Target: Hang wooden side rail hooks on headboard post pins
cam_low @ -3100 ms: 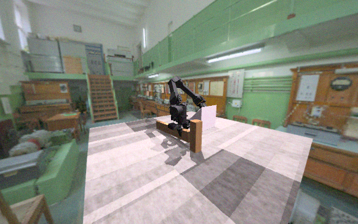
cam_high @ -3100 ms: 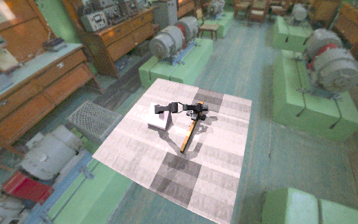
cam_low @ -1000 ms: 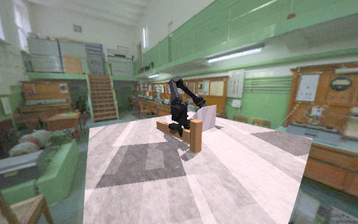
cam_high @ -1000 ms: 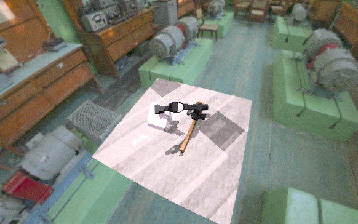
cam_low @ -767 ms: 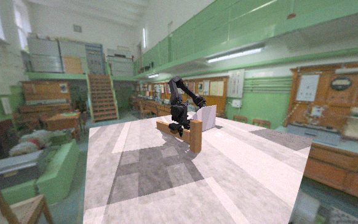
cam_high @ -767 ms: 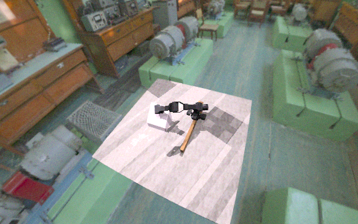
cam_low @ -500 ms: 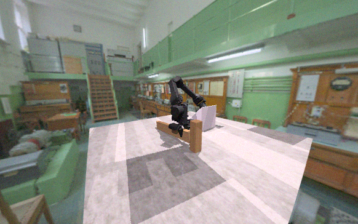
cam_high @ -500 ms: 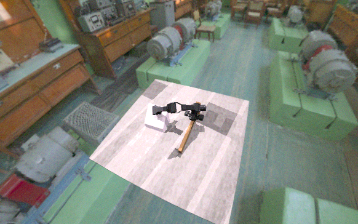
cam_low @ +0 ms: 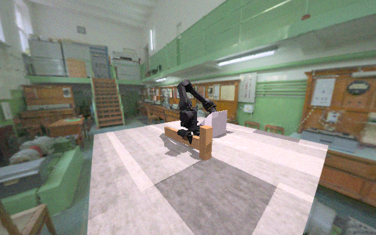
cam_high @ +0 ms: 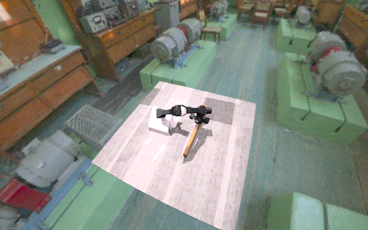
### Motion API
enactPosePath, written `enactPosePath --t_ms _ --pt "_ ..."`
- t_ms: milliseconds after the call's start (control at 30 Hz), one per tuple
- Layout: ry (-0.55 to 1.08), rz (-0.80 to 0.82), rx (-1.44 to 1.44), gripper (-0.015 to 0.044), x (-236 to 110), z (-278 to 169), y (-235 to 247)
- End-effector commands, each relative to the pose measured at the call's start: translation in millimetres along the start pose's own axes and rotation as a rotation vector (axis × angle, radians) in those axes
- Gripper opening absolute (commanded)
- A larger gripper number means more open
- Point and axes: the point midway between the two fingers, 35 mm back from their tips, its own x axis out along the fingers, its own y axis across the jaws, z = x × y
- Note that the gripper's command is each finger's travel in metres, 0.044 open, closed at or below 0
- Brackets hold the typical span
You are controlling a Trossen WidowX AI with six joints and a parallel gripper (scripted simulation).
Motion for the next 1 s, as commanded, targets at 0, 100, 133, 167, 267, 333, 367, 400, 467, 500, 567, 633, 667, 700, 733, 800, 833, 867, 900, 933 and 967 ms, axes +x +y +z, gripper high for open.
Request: enactPosePath --t_ms 0,100,133,167,267,333,367,400,467,500,567,633,667,700,733,800,833,867,900,933,967 --pt "0.009 0.016 -0.002 0.0 -6.3 -5.3 3.1" --pt "0.009 0.016 -0.002 0.0 -6.0 -5.6 2.9" --pt "0.009 0.016 -0.002 0.0 -5.9 -5.7 2.8" --pt "0.009 0.016 -0.002 0.0 -5.8 -5.9 2.7" --pt "0.009 0.016 -0.002 0.0 -5.5 -6.2 2.4" --pt "0.009 0.016 -0.002 0.0 -5.3 -6.4 2.2" --pt "0.009 0.016 -0.002 0.0 -5.2 -6.5 2.1" --pt "0.009 0.016 -0.002 0.0 -5.1 -6.6 2.0" --pt "0.009 0.016 -0.002 0.0 -5.0 -6.8 2.1" --pt "0.009 0.016 -0.002 0.0 -5.0 -6.9 2.2" --pt "0.009 0.016 -0.002 0.0 -5.1 -7.1 2.4" --pt "0.009 0.016 -0.002 0.0 -5.3 -7.3 2.6" --pt "0.009 0.016 -0.002 0.0 -5.3 -7.3 2.6" --pt "0.009 0.016 -0.002 0.0 -5.4 -7.4 2.7" --pt "0.009 0.016 -0.002 0.0 -5.5 -7.5 2.8" --pt "0.009 0.016 -0.002 0.0 -5.7 -7.7 2.9" --pt "0.009 0.016 -0.002 0.0 -5.8 -7.8 2.8" --pt "0.009 0.016 -0.002 0.0 -5.9 -7.9 2.7" --pt "0.009 0.016 -0.002 0.0 -5.9 -8.0 2.6" --pt "0.009 0.016 -0.002 0.0 -6.0 -8.1 2.5" --pt "0.009 0.016 -0.002 0.0 -5.9 -8.2 2.4"
